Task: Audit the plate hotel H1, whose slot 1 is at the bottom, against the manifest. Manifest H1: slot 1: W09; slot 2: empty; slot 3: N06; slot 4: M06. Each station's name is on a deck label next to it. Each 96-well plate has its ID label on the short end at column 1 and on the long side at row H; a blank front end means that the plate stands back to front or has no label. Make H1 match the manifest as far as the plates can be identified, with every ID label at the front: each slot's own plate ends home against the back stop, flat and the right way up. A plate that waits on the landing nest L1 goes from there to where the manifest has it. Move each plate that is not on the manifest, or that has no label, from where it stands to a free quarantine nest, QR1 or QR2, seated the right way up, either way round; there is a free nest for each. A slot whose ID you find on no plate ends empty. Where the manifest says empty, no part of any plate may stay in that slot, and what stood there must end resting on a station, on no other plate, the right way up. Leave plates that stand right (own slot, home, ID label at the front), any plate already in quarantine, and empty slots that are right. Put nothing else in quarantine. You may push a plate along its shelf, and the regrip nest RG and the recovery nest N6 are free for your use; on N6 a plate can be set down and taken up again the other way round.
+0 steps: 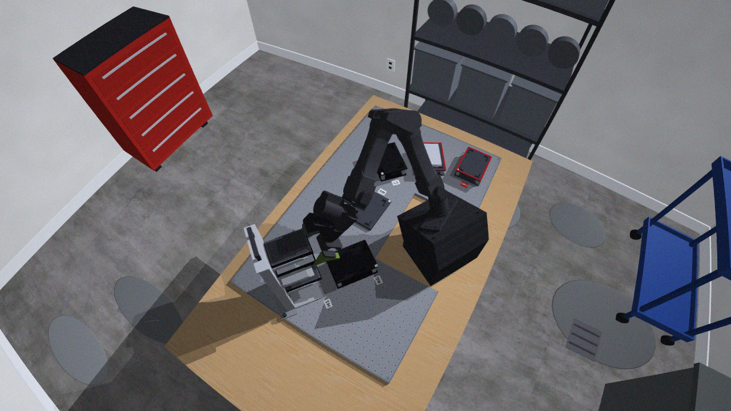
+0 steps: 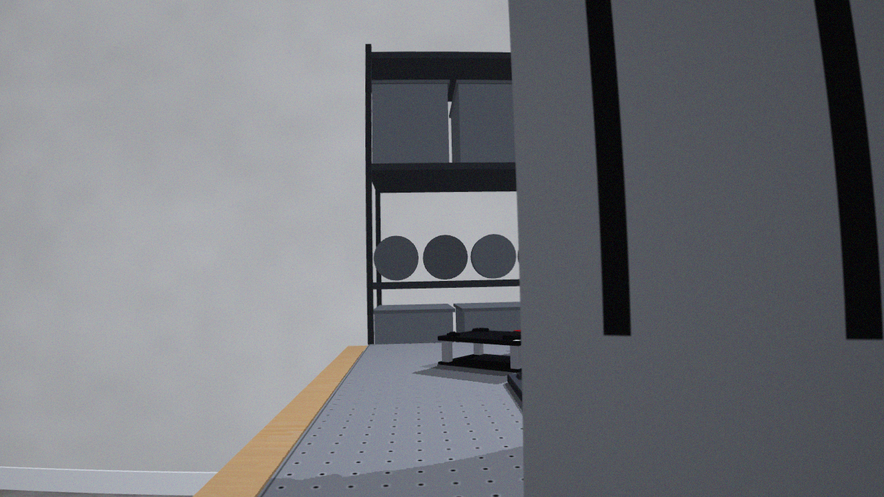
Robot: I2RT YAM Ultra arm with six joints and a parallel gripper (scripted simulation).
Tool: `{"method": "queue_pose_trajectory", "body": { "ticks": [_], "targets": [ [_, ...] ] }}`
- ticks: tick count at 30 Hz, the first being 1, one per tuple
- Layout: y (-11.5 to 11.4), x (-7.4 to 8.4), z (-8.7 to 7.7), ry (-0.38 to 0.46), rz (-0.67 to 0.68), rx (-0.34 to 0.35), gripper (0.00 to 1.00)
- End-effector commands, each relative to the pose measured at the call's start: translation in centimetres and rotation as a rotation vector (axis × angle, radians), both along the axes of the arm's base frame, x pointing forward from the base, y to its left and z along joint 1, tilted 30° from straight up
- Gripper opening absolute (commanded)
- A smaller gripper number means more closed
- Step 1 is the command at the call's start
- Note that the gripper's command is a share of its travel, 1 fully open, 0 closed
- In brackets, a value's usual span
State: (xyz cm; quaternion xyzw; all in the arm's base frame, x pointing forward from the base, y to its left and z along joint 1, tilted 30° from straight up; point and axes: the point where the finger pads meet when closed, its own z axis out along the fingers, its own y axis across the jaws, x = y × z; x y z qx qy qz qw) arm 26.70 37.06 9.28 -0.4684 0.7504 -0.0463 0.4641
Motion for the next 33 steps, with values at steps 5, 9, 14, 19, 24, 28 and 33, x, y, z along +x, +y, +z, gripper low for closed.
{"method": "queue_pose_trajectory", "body": {
  "ticks": [5, 9, 14, 19, 24, 28, 33],
  "targets": [
    [1.34, 0.58, 0.16, 0.007, 0.012, -0.003, 1.00],
    [1.09, 0.28, 0.40, 0.001, 0.011, 0.007, 1.00],
    [1.09, 0.28, 0.40, 0.001, 0.011, 0.007, 0.85],
    [1.09, 0.28, 0.40, 0.001, 0.011, 0.007, 0.85],
    [1.09, 0.28, 0.40, 0.001, 0.011, 0.007, 0.85],
    [1.09, 0.28, 0.40, 0.001, 0.011, 0.007, 0.85],
    [1.09, 0.28, 0.40, 0.001, 0.011, 0.007, 0.85]
  ]
}}
